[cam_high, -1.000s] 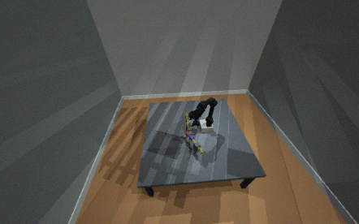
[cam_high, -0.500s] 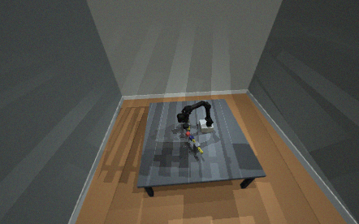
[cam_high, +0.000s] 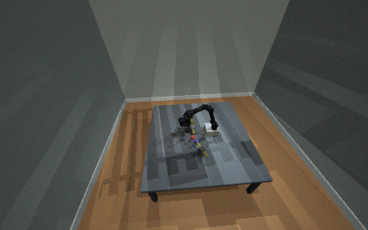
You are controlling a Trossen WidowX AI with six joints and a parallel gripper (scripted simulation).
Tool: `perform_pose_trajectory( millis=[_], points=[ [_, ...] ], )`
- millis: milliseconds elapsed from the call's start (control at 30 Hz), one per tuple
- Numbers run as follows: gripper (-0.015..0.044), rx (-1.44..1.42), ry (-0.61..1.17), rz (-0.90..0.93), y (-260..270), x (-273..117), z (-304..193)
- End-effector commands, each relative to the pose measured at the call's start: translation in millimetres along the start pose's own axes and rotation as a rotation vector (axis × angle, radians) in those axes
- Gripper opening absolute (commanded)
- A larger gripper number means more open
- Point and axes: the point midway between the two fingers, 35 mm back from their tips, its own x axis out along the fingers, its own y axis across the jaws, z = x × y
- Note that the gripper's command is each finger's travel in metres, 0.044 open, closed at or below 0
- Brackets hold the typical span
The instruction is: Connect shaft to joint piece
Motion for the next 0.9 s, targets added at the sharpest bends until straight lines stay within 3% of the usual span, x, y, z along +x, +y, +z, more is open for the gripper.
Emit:
perform_pose_trajectory(
  millis=[0, 600, 867],
  points=[
    [0.044, 0.094, -0.025, -0.018, 0.4, 2.5, -0.7],
    [0.044, 0.573, -0.162, -0.05, 3.7, 14.8, -4.2],
    [0.044, 0.591, -0.168, -0.05, 4.1, 18.5, -4.1]
  ],
)
